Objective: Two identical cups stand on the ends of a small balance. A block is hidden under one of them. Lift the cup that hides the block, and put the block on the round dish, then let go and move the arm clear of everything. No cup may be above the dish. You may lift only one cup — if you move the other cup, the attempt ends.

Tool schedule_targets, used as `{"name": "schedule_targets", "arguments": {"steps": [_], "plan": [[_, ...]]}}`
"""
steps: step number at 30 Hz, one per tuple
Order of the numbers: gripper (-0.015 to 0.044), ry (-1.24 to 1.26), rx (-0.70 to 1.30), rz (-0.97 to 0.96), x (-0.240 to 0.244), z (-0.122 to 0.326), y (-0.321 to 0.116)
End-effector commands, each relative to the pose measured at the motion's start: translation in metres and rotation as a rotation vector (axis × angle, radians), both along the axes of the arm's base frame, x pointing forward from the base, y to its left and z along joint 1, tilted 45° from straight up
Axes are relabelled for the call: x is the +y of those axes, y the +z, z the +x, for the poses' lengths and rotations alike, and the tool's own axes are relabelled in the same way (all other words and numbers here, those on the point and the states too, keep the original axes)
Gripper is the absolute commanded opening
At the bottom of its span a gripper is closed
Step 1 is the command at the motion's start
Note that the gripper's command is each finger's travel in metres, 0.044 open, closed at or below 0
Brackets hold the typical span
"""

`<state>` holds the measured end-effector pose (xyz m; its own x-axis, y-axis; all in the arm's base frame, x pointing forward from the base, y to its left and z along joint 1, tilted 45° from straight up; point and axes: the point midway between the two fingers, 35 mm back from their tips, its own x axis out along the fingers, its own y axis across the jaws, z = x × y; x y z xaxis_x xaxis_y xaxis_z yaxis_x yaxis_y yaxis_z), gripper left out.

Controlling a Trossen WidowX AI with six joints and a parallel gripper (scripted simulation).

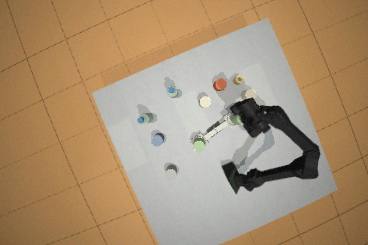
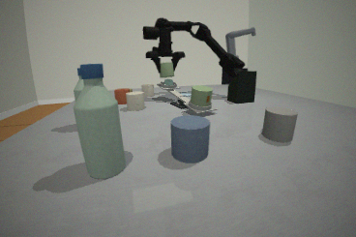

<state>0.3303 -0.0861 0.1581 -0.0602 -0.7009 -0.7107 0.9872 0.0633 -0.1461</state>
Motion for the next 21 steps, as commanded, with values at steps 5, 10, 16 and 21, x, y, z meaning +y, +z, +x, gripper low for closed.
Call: {"name": "schedule_targets", "arguments": {"steps": [5,10,16,21], "plan": [[0.0000,0.005,-0.011,-0.001,0.010,0.002,0.010],[0.0000,0.005,-0.011,-0.002,0.014,0.001,0.014],[0.0000,0.005,-0.011,-0.004,0.019,0.000,0.020],[0.0000,0.005,-0.010,-0.005,0.024,-0.001,0.025]]}}
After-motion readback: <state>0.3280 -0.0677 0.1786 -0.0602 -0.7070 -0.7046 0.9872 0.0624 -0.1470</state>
